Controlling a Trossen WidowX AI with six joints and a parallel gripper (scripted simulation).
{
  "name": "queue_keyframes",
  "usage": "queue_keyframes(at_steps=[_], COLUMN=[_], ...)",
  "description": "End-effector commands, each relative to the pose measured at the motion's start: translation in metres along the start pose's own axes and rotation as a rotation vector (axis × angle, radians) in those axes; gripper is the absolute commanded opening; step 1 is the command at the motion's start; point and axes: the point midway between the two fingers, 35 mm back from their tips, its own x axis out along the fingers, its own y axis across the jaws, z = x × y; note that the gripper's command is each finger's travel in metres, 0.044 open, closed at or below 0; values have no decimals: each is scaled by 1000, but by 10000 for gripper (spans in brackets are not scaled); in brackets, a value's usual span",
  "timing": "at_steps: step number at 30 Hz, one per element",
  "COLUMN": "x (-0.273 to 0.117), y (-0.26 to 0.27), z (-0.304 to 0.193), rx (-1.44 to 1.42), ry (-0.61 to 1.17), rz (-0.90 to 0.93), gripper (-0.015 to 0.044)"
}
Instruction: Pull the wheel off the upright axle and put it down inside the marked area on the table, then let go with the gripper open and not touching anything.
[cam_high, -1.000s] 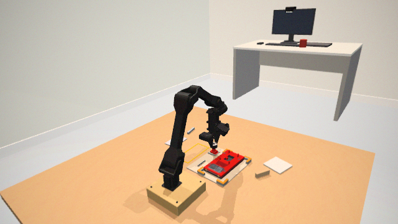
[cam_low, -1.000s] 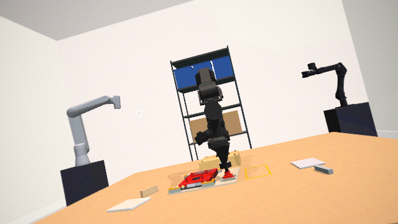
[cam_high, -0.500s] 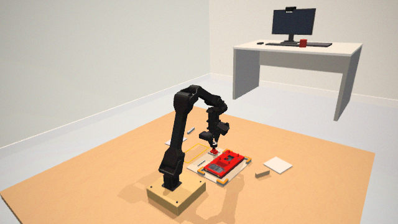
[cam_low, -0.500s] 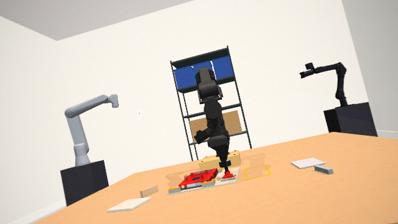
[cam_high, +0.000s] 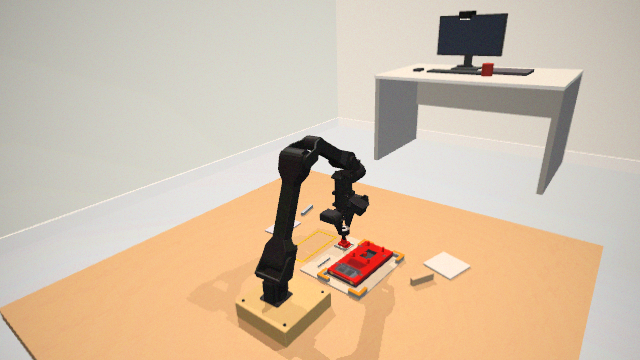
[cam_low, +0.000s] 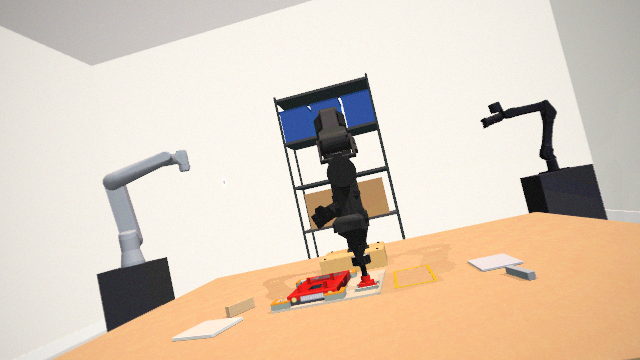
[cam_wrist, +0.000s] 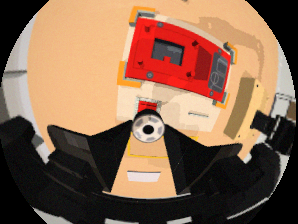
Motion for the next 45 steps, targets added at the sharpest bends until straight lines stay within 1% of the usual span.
queue_keyframes(at_steps=[1, 23, 27, 34, 36, 37, 45], x=[-4, -11, -20, -46, -47, -39, -41], y=[2, 1, 1, -3, -3, -3, -15], z=[0, 0, 0, 1, 1, 0, -29], rx=[-6, -7, -7, -7, -7, -1, -3], ry=[3, 4, 4, 4, 4, 0, 3], rz=[7, 9, 9, 9, 9, 1, 2], gripper=[0, 0, 0, 0, 0, 0, 0])
